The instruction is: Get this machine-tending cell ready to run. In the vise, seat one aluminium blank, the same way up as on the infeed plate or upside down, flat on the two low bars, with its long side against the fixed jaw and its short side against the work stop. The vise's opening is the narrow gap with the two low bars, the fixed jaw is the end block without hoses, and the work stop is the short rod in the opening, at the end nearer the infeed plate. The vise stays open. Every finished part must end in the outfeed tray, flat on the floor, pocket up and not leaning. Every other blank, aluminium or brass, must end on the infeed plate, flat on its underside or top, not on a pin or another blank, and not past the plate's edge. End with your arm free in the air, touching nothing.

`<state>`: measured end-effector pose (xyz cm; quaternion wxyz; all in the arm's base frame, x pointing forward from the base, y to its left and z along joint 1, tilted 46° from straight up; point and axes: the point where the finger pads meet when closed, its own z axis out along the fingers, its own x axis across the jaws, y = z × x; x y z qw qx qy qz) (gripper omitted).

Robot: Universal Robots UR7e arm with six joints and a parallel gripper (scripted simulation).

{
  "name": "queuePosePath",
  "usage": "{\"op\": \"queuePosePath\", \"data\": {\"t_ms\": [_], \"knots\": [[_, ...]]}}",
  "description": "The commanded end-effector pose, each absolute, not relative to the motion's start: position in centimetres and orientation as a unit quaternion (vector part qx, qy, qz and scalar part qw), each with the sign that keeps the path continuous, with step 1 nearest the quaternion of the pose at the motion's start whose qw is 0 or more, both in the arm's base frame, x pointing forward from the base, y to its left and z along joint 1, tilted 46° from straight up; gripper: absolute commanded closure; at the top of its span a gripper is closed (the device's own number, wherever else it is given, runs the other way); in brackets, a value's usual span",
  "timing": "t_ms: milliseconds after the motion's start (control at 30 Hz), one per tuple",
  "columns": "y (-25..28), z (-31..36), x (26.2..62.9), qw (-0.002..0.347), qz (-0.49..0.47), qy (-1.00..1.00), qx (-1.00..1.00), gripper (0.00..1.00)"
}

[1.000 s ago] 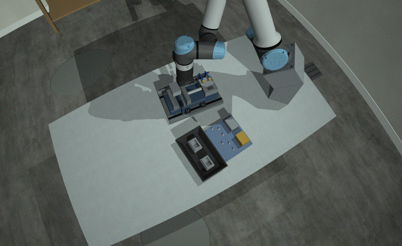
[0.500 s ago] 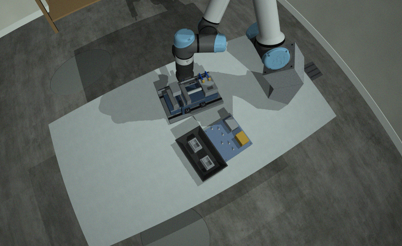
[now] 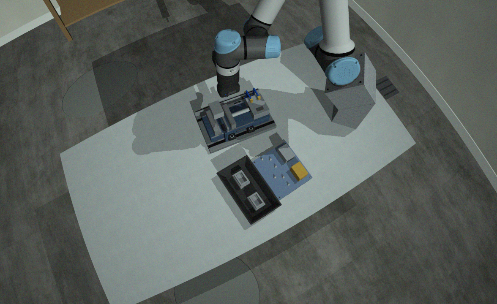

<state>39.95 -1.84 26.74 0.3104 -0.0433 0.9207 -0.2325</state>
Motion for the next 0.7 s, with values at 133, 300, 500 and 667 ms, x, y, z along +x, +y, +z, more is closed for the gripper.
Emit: {"op": "queuePosePath", "data": {"t_ms": [133,300,500,667], "knots": [[-1.77,26.87,39.85,0.31,-0.233,0.921,-0.043,1.0],[-1.77,26.87,39.85,0.31,-0.233,0.921,-0.043,1.0],[-1.77,26.88,39.86,0.31,-0.233,0.921,-0.044,1.0],[-1.8,26.92,39.89,0.309,-0.234,0.92,-0.049,1.0]]}}
